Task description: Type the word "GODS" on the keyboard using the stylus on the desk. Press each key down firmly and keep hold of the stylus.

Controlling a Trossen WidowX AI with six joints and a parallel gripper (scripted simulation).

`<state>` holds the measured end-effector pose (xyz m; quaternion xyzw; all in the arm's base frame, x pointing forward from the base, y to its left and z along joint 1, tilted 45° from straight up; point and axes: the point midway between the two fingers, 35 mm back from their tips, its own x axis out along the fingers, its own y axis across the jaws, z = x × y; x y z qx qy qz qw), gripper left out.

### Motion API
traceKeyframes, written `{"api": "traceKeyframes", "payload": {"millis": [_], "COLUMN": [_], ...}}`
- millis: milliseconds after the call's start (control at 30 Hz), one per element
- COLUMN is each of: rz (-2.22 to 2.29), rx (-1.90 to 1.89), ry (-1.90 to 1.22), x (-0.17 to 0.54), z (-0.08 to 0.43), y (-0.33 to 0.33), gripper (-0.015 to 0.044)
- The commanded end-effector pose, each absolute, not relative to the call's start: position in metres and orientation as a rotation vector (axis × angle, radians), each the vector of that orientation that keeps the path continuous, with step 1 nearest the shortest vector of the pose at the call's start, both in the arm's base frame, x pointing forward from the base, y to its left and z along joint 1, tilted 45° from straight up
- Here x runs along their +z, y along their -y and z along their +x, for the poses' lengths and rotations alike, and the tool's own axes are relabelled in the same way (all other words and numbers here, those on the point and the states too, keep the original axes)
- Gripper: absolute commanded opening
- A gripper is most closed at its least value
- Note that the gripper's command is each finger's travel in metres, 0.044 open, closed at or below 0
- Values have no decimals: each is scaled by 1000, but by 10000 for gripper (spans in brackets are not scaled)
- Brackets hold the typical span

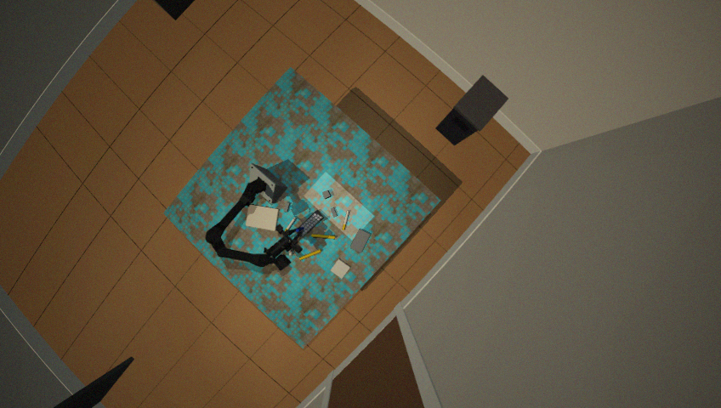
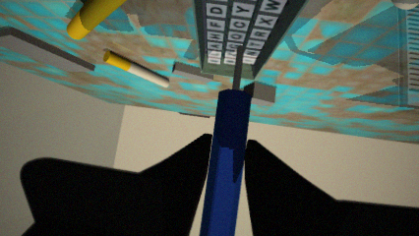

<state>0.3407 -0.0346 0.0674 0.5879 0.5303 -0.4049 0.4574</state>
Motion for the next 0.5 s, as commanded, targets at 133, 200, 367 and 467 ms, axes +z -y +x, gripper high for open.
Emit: {"api": "traceKeyframes", "payload": {"millis": [133, 200, 367, 467], "rz": [1449, 1449, 1453, 1458], "rx": [-998, -998, -1000, -1003], "ry": [-1307, -1307, -1306, -1306], "x": [67, 67, 64, 58], "z": [341, 341, 348, 357], "y": [35, 35, 28, 19], "gripper": [58, 44, 0, 0]}}
